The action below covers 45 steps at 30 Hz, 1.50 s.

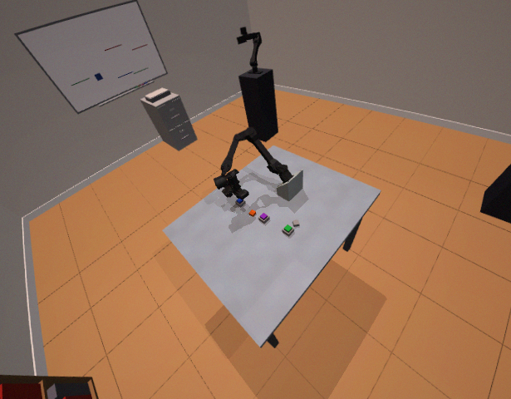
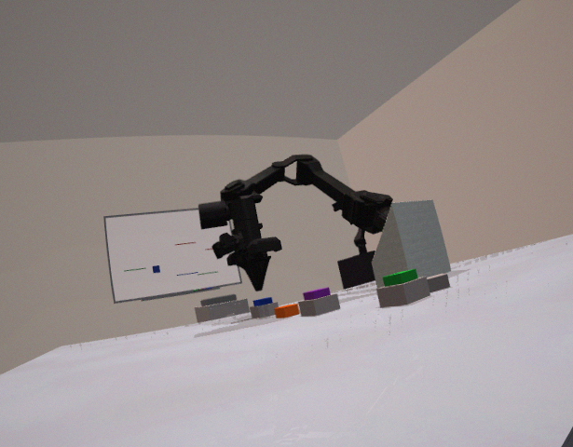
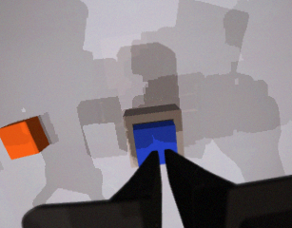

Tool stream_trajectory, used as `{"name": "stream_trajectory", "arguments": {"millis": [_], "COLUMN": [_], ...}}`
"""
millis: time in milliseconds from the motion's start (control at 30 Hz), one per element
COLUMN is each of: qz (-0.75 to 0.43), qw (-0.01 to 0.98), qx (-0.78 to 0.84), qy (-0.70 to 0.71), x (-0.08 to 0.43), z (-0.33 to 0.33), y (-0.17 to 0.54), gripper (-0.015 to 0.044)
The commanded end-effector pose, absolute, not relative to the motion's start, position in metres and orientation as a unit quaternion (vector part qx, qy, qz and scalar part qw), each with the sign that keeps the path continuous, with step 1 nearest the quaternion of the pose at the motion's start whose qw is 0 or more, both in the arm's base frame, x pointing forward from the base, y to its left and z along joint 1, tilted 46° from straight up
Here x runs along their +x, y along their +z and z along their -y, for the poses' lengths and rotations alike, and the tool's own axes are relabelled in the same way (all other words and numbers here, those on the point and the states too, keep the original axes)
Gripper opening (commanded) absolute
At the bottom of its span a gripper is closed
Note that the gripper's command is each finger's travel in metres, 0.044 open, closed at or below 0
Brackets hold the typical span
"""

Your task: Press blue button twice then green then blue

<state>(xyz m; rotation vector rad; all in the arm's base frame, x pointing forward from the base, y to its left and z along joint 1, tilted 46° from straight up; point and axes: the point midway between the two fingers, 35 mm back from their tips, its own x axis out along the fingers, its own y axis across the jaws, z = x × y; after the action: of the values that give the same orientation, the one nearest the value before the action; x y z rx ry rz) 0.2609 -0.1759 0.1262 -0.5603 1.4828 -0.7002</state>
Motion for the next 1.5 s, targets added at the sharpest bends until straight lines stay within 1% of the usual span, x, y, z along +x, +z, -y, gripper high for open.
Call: {"name": "stream_trajectory", "arguments": {"millis": [0, 433, 1100, 1233, 1433, 1467], "qz": [-0.656, -0.655, -0.655, -0.655, -0.656, -0.655], "qw": [0.646, 0.646, 0.646, 0.646, 0.646, 0.647], "qx": [-0.246, -0.246, -0.246, -0.246, -0.246, -0.245], "qy": [-0.305, -0.305, -0.305, -0.305, -0.305, -0.303], "x": [0.259, 0.257, 0.257, 0.259, 0.259, 0.261], "z": [0.180, 0.194, 0.195, 0.172, 0.170, 0.168], "y": [0.119, 0.106, 0.105, 0.128, 0.129, 0.128], "gripper": [0.0020, 0.0020, 0.0020, 0.0020, 0.0020, 0.0046]}}
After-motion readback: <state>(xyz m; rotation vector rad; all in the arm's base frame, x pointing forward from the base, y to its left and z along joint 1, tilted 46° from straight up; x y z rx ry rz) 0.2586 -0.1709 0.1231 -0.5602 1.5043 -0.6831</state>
